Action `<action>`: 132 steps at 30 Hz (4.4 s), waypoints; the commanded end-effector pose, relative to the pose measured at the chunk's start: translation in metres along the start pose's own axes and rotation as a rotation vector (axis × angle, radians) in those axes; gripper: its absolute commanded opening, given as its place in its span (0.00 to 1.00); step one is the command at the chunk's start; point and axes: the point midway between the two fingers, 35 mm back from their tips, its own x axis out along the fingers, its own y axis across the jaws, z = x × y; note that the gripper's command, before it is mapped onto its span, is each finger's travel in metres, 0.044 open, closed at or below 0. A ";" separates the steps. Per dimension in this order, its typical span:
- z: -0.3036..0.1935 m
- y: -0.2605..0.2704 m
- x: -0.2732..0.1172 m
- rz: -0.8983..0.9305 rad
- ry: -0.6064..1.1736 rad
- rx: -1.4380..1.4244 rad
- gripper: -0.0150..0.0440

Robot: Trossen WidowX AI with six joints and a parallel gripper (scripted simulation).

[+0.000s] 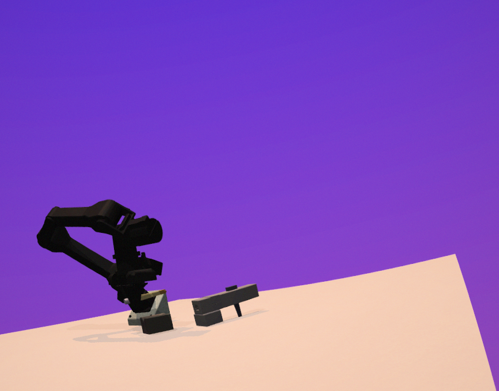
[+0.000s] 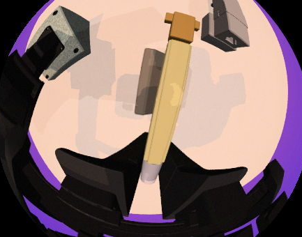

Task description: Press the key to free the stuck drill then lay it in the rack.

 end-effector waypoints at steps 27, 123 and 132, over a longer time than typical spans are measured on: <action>-0.001 0.001 0.035 -0.003 0.002 0.006 0.25; -0.001 0.001 0.052 -0.004 0.003 0.006 0.25; -0.001 0.002 0.053 -0.004 0.003 0.006 0.25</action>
